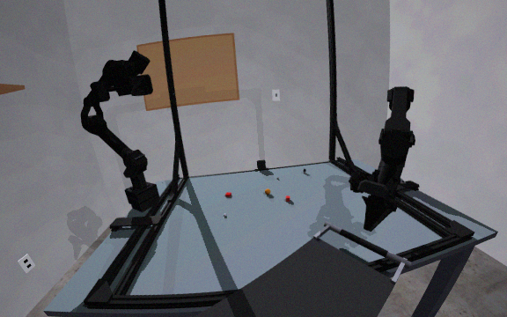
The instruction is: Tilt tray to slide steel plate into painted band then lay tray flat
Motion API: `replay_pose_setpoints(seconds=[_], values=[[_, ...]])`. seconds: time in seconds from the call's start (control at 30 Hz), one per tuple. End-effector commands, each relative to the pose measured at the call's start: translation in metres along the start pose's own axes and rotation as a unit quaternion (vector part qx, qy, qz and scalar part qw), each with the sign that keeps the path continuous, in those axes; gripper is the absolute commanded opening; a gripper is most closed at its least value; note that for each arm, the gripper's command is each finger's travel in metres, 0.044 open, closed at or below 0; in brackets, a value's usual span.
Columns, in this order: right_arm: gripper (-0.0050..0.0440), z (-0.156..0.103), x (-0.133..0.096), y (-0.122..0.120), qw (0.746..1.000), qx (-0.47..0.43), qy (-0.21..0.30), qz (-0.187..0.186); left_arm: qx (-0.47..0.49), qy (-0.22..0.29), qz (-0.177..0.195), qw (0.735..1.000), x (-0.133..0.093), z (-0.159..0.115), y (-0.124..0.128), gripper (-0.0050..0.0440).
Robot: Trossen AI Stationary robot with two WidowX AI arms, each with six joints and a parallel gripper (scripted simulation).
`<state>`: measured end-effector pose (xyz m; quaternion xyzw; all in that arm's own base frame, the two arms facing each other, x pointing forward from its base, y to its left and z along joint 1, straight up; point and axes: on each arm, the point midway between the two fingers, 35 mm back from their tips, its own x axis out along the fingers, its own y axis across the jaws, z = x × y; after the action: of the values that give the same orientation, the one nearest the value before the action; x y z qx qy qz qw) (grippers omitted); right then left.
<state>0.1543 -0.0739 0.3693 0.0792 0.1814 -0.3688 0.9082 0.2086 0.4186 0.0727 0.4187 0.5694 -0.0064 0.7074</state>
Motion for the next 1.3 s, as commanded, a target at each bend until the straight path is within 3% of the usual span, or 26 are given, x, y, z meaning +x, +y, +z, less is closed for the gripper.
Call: replay_pose_setpoints(seconds=[0.0,0.53,1.23,1.27], values=[[0.044,0.004,0.003,0.004,1.0,0.003,-0.006,-0.02,-0.001,0.001,-0.007,1.0,0.02,0.0,-0.004,0.015],[0.044,0.004,0.003,0.004,1.0,0.003,-0.006,-0.02,-0.001,0.001,-0.007,1.0,0.066,0.0,-0.004,0.015],[0.044,0.004,0.003,0.004,1.0,0.003,-0.006,-0.02,-0.001,0.001,-0.007,1.0,0.066,0.0,-0.004,0.015],[0.044,0.004,0.003,0.004,1.0,0.003,-0.006,-0.02,-0.001,0.001,-0.007,1.0,0.066,0.0,-0.004,0.0]])
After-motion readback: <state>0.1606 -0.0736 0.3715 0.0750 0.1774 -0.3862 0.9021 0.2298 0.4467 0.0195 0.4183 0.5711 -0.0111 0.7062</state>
